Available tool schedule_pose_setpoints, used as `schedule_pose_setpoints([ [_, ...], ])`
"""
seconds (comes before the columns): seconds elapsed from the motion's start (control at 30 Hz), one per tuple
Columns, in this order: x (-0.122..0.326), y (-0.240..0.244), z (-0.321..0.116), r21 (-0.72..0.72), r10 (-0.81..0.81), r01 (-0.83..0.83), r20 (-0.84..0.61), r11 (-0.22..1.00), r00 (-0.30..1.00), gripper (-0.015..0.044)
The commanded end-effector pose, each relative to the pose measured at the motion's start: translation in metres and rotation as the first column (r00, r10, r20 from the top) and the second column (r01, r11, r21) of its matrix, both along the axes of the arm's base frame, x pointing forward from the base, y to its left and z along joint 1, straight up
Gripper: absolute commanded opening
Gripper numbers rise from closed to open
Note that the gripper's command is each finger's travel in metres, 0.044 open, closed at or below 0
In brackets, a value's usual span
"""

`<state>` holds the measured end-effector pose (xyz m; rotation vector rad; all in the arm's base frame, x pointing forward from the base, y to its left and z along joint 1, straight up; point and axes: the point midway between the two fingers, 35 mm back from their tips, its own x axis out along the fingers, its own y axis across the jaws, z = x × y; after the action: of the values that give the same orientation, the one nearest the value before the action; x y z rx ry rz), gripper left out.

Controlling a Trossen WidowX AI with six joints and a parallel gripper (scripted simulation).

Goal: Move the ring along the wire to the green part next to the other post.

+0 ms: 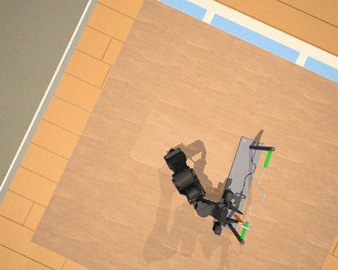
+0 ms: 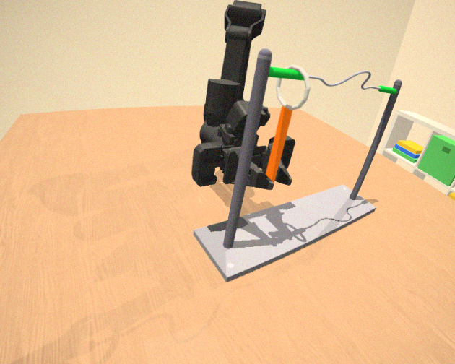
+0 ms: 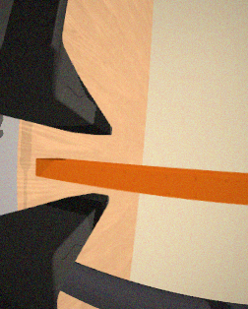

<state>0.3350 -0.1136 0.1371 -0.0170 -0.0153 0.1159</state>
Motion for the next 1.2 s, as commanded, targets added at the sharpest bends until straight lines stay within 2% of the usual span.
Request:
schedule_pose_setpoints([
  [0.0, 0.0073, 0.0005, 0.0001, 0.006, -0.005, 0.005, 0.000, 1.000, 1.000, 0.0160],
  [0.77, 0.0076, 0.0006, 0.0001, 0.006, -0.005, 0.005, 0.000, 1.000, 1.000, 0.0160],
  [1.17, 0.0072, 0.0015, 0.0005, -0.001, 0.001, -0.001, 0.002, 1.000, 1.000, -0.0150],
])
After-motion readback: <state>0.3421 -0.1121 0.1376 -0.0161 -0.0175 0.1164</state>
